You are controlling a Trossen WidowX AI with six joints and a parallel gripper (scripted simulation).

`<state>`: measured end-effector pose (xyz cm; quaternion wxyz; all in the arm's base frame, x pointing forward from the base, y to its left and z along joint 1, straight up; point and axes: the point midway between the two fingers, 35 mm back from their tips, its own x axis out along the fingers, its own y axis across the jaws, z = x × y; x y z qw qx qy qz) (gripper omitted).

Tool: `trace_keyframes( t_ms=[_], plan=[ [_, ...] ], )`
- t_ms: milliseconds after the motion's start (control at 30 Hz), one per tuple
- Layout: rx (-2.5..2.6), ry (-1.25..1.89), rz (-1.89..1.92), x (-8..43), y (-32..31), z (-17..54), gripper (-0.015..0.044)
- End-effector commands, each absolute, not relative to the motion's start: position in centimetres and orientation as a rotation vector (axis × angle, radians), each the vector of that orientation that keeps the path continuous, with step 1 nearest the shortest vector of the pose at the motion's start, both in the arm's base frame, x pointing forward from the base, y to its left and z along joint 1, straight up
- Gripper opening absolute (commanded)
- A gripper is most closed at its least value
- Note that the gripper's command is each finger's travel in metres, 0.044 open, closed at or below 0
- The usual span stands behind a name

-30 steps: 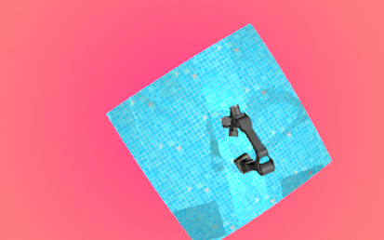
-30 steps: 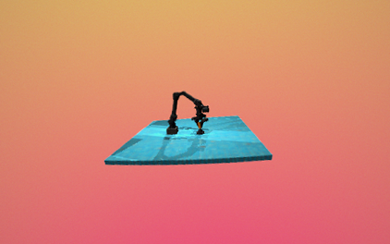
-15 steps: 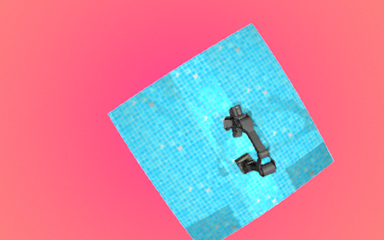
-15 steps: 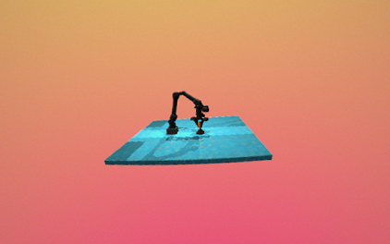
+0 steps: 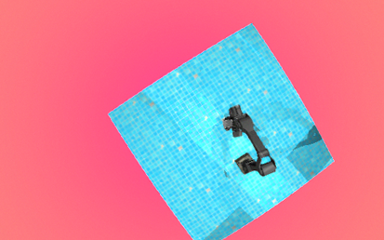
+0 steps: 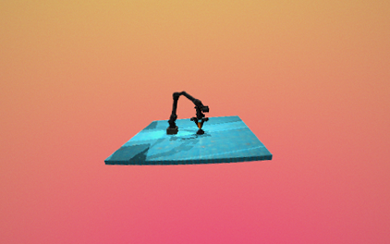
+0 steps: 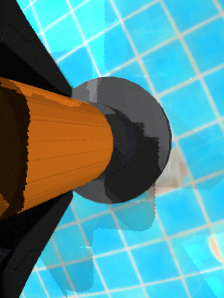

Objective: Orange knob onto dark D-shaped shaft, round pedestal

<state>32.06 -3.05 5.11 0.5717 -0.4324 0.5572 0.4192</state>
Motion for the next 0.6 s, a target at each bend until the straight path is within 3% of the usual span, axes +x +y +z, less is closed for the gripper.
trace_keyframes(
  t_ms=[0, 567],
  plan=[
    [-1.02, 1.307, 0.984, 32.02, -3.09, 5.08, 0.0],
    [-1.02, 1.307, 0.984, 31.74, -3.06, 4.96, 0.0]
  ],
)
